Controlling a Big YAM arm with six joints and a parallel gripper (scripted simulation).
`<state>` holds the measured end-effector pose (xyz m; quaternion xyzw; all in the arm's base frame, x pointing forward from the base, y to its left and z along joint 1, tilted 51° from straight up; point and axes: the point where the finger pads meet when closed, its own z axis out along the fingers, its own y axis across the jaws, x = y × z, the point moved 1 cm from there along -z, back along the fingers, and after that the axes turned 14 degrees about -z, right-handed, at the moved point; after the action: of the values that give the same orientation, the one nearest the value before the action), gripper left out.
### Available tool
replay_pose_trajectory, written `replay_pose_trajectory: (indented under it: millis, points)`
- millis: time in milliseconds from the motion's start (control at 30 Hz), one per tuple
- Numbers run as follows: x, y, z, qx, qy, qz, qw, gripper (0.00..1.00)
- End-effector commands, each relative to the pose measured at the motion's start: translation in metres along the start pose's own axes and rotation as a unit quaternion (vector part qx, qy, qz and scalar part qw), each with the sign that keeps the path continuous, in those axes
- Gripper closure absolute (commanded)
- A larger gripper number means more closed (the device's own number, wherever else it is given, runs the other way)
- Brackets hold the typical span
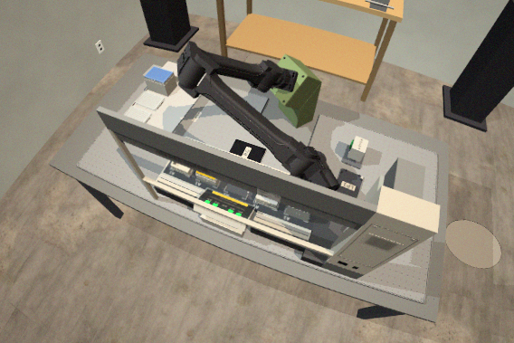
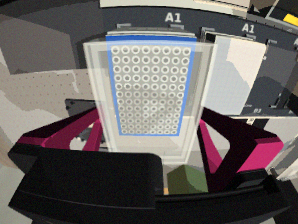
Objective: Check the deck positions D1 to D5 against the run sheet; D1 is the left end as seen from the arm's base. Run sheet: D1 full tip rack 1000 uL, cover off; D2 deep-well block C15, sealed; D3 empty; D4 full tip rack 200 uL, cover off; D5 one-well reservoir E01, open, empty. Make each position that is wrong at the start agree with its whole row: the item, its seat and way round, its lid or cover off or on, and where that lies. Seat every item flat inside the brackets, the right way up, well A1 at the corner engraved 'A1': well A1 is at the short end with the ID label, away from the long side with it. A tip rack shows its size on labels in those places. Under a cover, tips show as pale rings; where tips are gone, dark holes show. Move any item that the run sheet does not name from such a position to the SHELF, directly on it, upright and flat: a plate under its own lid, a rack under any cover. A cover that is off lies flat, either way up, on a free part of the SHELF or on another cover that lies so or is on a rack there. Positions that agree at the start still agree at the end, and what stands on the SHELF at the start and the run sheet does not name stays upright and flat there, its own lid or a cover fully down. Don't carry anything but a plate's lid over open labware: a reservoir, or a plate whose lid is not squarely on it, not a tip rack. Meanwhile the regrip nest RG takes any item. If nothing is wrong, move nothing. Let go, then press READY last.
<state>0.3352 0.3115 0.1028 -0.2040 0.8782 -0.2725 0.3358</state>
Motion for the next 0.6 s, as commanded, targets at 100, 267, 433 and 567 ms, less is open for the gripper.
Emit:
replay_pose_trajectory:
  millis: [100, 267, 433, 567]
  points:
    - [-0.018, 0.005, -0.031, -0.011, -0.021, 0.019, 1.000, 1.00]
    - [-0.018, 0.002, -0.041, -0.013, -0.022, 0.021, 0.999, 1.00]
    - [-0.015, 0.008, -0.041, -0.010, -0.017, 0.014, 1.000, 1.00]
    - [-0.019, 0.002, -0.054, -0.014, -0.023, 0.022, 0.999, 1.00]
